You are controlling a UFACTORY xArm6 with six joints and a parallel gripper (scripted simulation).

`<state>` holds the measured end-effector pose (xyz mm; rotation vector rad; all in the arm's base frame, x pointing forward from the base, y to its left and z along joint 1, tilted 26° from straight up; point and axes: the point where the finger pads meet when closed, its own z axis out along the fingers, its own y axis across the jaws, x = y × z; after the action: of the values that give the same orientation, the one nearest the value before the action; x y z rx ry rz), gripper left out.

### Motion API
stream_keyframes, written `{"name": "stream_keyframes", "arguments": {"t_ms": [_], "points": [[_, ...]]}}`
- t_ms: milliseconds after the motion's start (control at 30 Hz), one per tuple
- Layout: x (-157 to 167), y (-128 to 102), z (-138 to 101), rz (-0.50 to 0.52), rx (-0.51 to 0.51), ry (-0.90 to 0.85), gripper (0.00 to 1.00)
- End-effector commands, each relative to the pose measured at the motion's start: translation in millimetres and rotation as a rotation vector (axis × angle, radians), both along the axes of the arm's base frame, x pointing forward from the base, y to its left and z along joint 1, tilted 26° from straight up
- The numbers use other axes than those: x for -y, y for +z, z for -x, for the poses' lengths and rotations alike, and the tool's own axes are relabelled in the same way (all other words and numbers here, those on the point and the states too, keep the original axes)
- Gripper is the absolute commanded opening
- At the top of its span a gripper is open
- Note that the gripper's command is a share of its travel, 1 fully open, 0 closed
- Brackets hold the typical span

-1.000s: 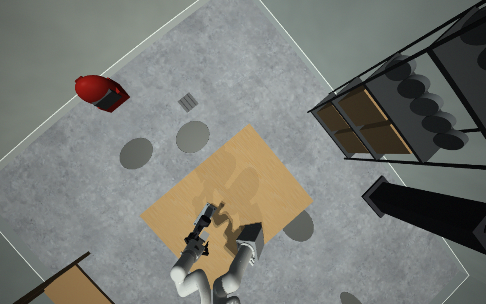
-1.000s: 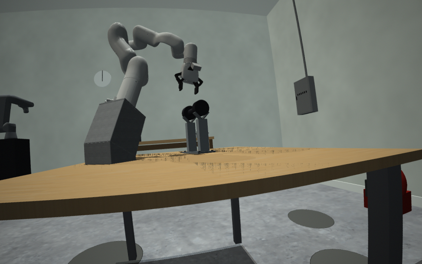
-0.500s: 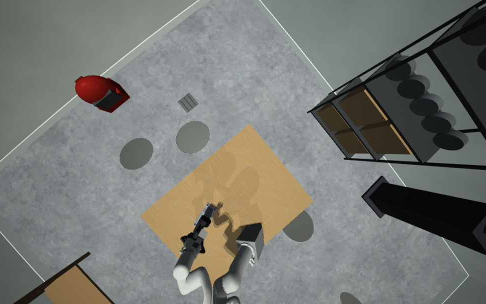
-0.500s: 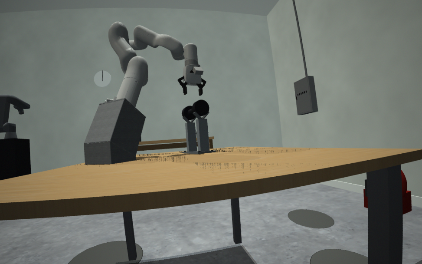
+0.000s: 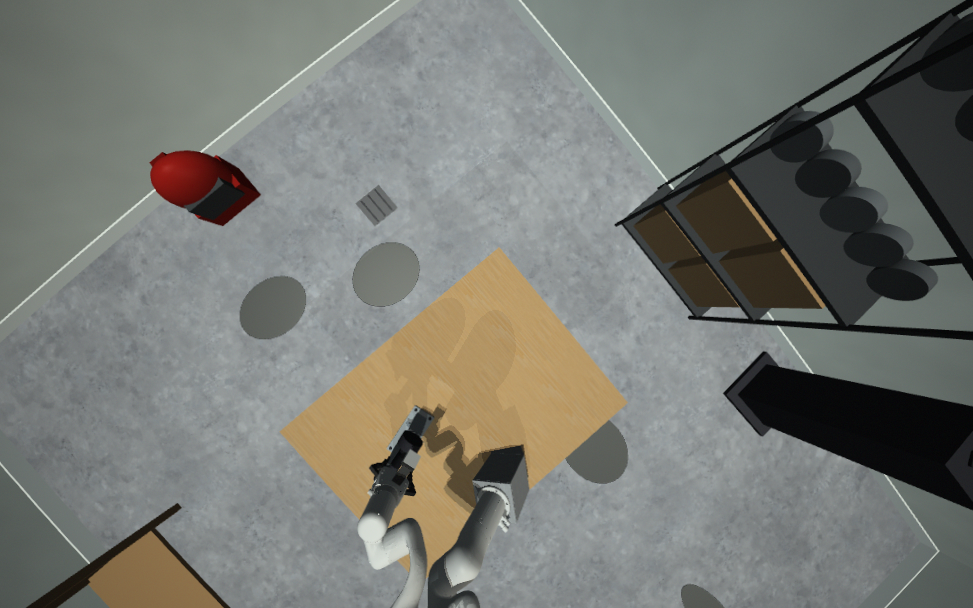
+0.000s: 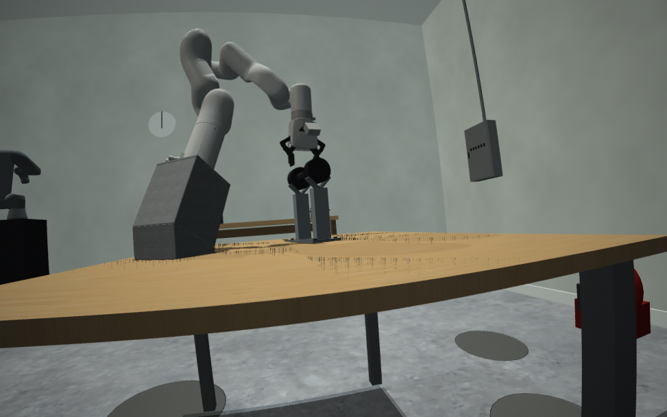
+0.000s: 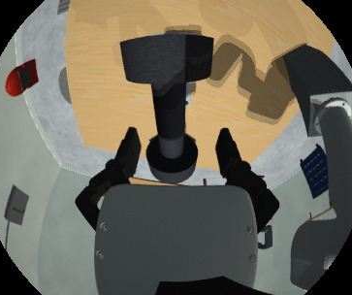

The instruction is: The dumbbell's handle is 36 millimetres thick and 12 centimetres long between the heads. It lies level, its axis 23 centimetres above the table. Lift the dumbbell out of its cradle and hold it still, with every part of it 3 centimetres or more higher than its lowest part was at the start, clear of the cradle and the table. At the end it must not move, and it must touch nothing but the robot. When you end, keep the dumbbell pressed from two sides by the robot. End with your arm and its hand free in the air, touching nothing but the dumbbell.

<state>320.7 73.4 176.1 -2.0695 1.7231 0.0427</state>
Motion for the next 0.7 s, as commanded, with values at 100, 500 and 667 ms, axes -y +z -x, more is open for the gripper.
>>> {"name": "stream_keyframes", "arguments": {"t_ms": [100,500,667], "points": [[-14.7,-33.0,-18.9,0.002,0.011,-0.004,1.00],[-14.7,-33.0,-18.9,0.002,0.011,-0.004,1.00],[-14.7,-33.0,-18.9,0.002,0.011,-0.004,1.00]]}}
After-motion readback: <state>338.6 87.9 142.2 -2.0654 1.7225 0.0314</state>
